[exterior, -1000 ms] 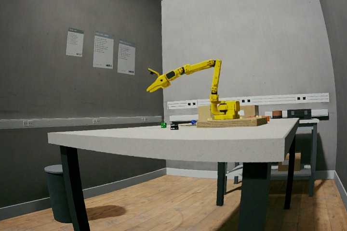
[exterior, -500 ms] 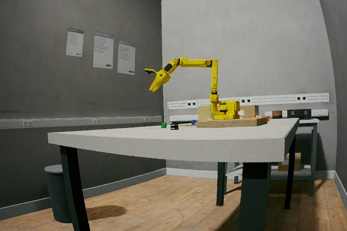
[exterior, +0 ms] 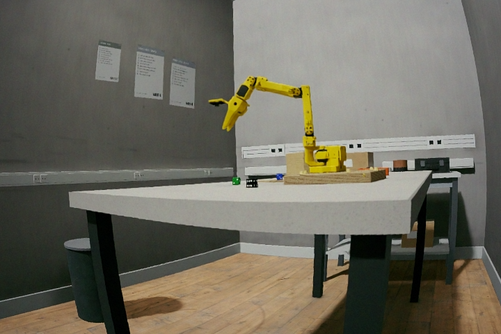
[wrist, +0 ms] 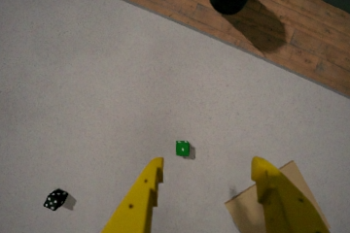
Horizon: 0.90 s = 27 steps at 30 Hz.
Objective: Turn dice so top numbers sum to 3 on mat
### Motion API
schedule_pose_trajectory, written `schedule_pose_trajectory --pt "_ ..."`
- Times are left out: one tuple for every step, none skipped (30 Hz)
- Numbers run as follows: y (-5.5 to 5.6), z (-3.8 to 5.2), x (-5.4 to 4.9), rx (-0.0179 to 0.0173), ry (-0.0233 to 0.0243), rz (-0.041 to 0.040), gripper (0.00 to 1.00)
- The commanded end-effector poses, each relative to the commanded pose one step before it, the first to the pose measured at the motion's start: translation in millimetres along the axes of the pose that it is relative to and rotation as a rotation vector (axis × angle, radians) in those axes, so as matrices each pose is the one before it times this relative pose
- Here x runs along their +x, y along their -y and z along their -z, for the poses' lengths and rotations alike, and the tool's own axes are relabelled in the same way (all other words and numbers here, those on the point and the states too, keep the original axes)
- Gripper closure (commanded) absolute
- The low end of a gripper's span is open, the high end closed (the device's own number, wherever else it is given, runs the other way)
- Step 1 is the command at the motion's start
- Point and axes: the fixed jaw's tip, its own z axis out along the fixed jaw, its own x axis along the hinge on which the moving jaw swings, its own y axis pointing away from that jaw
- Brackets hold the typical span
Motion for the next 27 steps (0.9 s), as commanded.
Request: schedule_pose_trajectory --pt "-1.85 0.484 2.01 -0.00373 -0.03325 -0.00461 0.72" --pt "-0.06 0.680 0.74 0.00004 -0.00722 0.00006 0.72" --pt "-0.05 0.603 0.67 0.00005 -0.00641 0.00008 0.72" --pt "-0.05 0.536 0.60 0.00004 -0.00565 0.00005 0.72" --pt "-0.04 0.465 0.52 0.00004 -0.00493 0.00006 0.72" --pt "-0.03 0.401 0.45 0.00004 -0.00421 0.00006 0.72" --pt "-0.03 0.331 0.38 0.00004 -0.00352 0.00003 0.72" --pt "-0.02 0.280 0.32 0.00004 -0.00289 0.00006 0.72" --pt "-0.02 0.217 0.25 0.00001 -0.00232 0.00003 0.72" --pt "-0.01 0.172 0.20 0.00003 -0.00176 0.00000 0.72" --pt "-0.01 0.122 0.15 0.00000 -0.00132 0.00003 0.72" --pt "-0.01 0.089 0.10 0.00000 -0.00088 0.00000 0.72" --pt "-0.01 0.049 0.06 0.00000 -0.00057 0.00003 0.72" --pt "0.00 0.028 0.03 0.00000 -0.00028 0.00000 0.72" --pt "0.00 0.011 0.01 0.00000 -0.00013 0.00000 0.72" --pt "0.00 0.000 0.00 0.00000 0.00000 0.00000 0.72" --pt "0.00 0.000 0.00 0.00000 0.00000 0.00000 0.72" --pt "0.00 0.000 0.00 0.00000 0.00000 0.00000 0.72" --pt "0.00 -0.035 0.02 0.00003 -0.00019 -0.00002 0.72" --pt "0.01 -0.255 0.11 0.00003 -0.00113 0.00000 0.72" --pt "0.01 -0.637 0.27 0.00007 -0.00295 0.00000 0.72" --pt "0.01 -1.153 0.49 0.00017 -0.00534 0.00002 0.72" --pt "0.02 -1.759 0.75 0.00024 -0.00814 -0.00001 0.72" --pt "0.03 -2.426 1.03 0.00034 -0.01118 0.00001 0.72" --pt "0.04 -3.109 1.34 0.00041 -0.01442 -0.00002 0.72" --pt "0.05 -3.794 1.64 0.00054 -0.01756 0.00000 0.72" --pt "0.05 -4.448 1.92 0.00058 -0.02058 0.00000 0.72"
